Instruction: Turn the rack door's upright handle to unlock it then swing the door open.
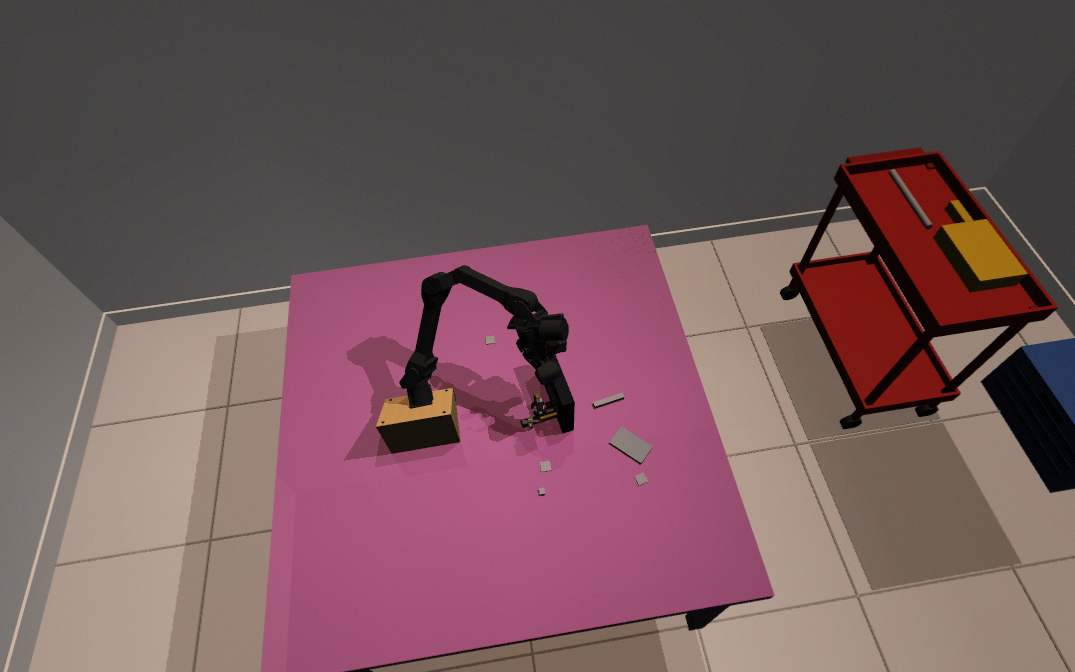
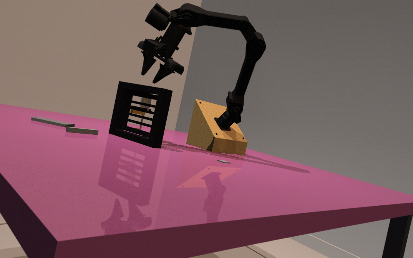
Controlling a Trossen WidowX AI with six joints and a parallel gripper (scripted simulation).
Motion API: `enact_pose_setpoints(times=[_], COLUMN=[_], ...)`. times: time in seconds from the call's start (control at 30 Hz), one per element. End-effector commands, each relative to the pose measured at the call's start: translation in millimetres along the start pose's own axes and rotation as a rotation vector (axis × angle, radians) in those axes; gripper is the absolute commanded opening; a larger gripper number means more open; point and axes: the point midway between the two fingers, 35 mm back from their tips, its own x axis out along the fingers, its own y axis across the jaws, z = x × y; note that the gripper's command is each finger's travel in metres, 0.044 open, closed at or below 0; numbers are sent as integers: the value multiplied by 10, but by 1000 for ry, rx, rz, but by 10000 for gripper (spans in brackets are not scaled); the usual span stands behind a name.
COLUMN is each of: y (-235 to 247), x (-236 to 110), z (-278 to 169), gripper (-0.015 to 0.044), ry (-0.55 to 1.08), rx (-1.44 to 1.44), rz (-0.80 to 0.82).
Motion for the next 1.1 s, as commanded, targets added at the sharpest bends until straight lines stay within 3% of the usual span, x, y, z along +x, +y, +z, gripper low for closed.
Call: enact_pose_setpoints(times=[0.0, 0.53, 1.07], y=[-58, -273, -217], x=[44, 172, 369], z=[-65, -354, -362], gripper=[287, 287, 287], ry=[31, 122, 122], rx=[15, 114, 115], rz=[64, 338, 341])
